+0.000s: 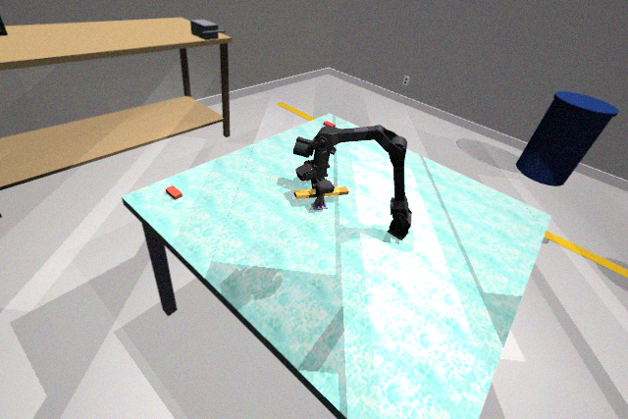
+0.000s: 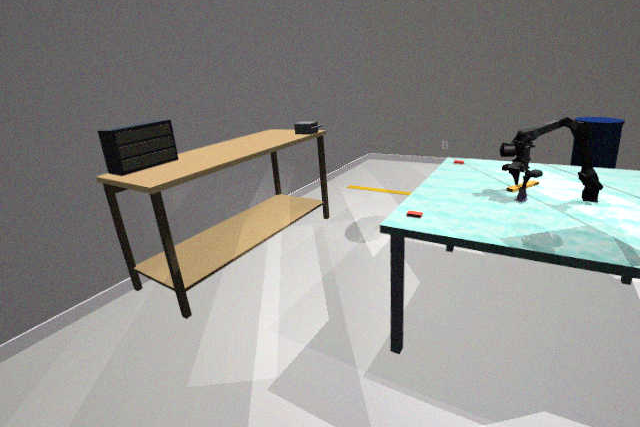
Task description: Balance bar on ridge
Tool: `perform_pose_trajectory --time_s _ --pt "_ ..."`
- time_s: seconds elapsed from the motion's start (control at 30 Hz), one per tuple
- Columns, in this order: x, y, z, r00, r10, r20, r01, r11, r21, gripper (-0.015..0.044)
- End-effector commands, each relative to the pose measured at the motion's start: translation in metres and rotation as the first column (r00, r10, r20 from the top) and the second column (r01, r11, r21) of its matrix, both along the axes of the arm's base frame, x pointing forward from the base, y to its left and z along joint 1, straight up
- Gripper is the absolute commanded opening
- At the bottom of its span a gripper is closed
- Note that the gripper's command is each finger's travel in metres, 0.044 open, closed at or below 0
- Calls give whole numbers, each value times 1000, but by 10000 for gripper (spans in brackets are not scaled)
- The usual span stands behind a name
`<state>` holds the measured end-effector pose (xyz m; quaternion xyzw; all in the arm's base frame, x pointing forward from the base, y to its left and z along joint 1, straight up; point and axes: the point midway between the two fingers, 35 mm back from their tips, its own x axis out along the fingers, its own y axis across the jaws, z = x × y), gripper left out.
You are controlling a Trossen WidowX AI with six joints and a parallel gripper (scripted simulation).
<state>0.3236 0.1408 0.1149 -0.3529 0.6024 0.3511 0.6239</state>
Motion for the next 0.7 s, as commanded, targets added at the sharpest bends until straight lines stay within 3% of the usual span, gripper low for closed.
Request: perform_pose_trajectory --time_s 0.0,0.67 --pt "0 0 -1 1000 -1 0 1 1000 -1 0" --pt "0 0 -3 1000 -1 0 1 1000 -1 0"
